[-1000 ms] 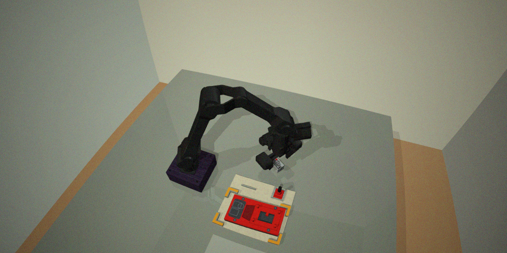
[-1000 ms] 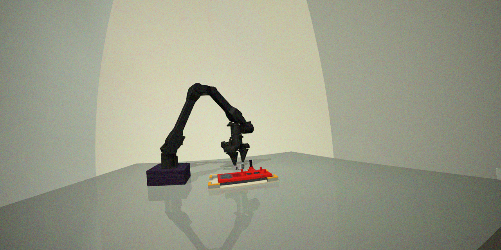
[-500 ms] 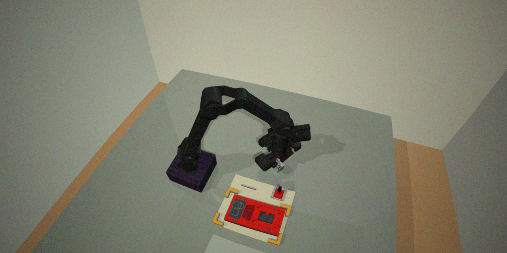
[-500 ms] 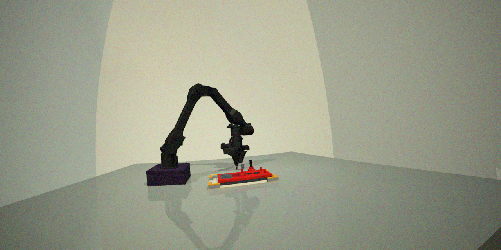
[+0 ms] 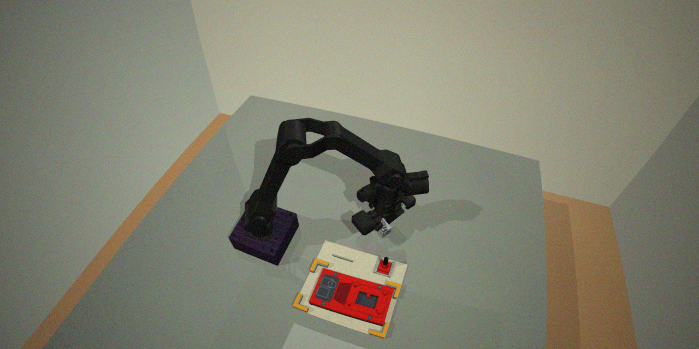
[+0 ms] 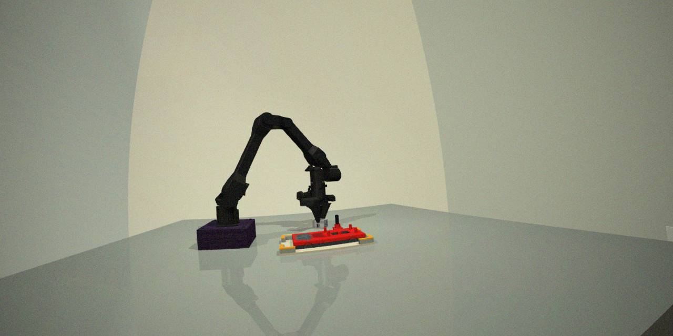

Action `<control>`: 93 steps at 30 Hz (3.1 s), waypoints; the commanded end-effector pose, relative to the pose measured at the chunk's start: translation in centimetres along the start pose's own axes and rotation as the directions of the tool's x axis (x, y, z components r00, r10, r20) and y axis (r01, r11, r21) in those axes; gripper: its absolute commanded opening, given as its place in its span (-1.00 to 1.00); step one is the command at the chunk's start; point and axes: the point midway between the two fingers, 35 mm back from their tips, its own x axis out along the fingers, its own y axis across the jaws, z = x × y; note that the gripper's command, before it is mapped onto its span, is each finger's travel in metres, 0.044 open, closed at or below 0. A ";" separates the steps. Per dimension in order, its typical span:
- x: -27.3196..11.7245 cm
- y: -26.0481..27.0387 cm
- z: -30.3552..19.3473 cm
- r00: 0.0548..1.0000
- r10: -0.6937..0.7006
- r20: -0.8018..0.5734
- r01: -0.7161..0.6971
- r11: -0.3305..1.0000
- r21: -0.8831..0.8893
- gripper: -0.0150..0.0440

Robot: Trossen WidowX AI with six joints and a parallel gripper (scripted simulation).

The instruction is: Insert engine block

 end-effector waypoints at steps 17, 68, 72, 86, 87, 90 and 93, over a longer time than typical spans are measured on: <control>-6.4 -0.7 -0.3 1.000 -0.013 -0.005 0.012 1.000 -0.006 -0.49; -9.2 5.1 -7.3 1.000 -0.003 -0.002 0.004 0.650 0.760 -0.49; -8.8 6.0 -8.2 1.000 -0.003 -0.003 0.004 0.546 0.838 -0.49; -7.4 9.2 -11.2 1.000 0.000 -0.007 0.007 0.118 0.993 -0.49; -7.3 9.5 -11.4 1.000 0.000 -0.007 0.007 0.085 0.996 -0.49; -7.0 10.2 -12.0 1.000 0.000 -0.008 0.008 -0.013 1.000 -0.49; -6.7 11.0 -12.5 1.000 0.001 -0.009 0.009 -0.111 0.994 -0.49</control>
